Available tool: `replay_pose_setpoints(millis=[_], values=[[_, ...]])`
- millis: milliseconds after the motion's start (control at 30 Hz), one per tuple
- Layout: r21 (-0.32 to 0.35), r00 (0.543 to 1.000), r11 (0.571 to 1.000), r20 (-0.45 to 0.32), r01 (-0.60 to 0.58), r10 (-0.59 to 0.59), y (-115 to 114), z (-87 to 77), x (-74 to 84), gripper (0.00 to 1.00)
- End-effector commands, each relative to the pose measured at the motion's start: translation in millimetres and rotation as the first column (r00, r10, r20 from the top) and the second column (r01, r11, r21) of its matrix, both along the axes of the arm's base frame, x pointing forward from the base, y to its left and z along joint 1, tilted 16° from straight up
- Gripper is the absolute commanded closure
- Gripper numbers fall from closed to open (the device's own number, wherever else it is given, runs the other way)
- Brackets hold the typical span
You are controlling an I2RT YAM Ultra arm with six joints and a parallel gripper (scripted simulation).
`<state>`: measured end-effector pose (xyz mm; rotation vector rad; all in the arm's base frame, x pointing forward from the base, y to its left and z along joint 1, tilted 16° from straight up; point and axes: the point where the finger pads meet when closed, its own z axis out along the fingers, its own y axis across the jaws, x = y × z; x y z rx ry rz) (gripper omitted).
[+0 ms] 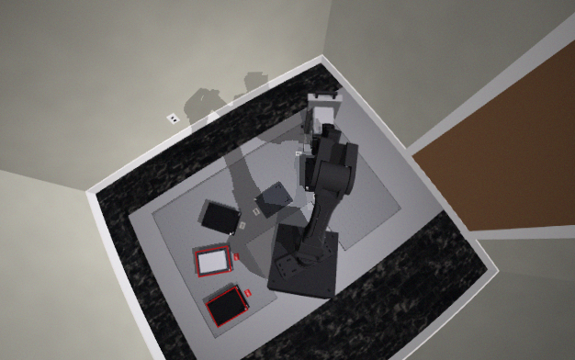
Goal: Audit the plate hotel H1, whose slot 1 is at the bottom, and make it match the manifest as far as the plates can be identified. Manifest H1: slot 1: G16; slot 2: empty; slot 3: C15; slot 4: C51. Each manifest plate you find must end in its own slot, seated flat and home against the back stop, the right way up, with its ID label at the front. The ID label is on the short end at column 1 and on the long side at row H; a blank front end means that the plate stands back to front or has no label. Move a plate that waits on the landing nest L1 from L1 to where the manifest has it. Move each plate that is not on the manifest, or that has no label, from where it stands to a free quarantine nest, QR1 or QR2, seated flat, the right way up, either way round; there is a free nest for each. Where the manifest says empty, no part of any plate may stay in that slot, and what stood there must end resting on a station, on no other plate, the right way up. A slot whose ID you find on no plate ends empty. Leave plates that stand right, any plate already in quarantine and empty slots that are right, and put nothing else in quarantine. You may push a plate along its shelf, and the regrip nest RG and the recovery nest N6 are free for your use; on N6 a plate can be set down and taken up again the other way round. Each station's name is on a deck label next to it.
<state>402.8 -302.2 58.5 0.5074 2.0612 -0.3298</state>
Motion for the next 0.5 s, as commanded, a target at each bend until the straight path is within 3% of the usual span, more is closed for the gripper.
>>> replay_pose_setpoints(millis=[0,200,467], values=[[-0.031,0.999,1.000,0.037,0.000,0.001,-4.9,15.1,6.4,1.00],[-0.031,0.999,1.000,0.037,0.000,0.001,-4.9,15.1,6.4,1.00],[-0.030,0.999,1.000,0.037,0.000,0.001,1.1,11.3,-5.0,1.00]])
